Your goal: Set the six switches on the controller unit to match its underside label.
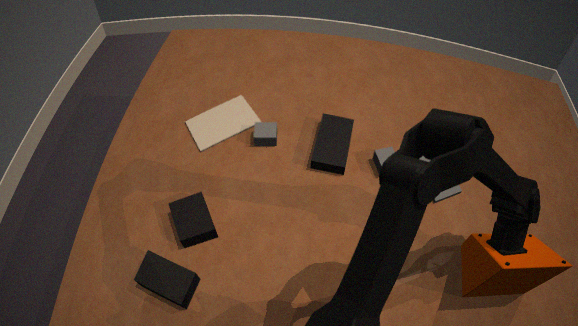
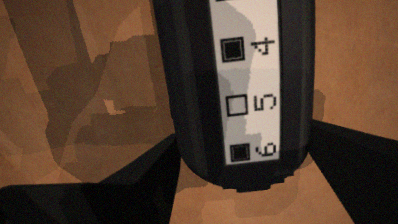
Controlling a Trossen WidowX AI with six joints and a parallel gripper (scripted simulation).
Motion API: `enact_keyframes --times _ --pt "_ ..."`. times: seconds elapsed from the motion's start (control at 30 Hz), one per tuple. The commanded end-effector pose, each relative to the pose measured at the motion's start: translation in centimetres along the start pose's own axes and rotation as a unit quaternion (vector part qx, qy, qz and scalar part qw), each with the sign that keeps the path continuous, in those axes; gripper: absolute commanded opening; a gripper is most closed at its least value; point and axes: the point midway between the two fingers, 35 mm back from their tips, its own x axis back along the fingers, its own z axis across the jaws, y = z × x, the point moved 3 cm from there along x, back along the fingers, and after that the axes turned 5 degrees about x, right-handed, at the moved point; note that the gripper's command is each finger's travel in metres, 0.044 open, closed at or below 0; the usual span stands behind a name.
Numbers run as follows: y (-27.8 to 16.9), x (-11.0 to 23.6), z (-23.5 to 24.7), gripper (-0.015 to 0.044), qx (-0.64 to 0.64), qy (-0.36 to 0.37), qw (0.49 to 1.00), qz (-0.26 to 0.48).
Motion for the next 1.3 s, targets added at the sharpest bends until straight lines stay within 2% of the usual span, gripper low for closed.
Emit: enact_keyframes --times 0.0,0.47,0.6,0.87,0.93,1.1,1.27 --pt "0.0 -0.3 0.1 0.0338 0.002 0.003 1.0 -0.002" --pt "-0.1 -0.5 0.0 0.0338 0.0 0.0 1.0 0.0" --pt "-0.1 -0.6 0.0 0.044 -0.001 0.0 1.0 0.0" --pt "-0.1 -0.6 0.0 0.044 -0.001 0.0 1.0 0.0" --pt "0.5 -0.1 0.0 0.044 0.0 0.0 1.0 0.0" --pt "5.2 3.0 -0.4 0.044 0.0 0.0 1.0 -0.001" --pt "5.9 3.3 -0.5 0.044 0.0 0.0 1.0 -0.001"
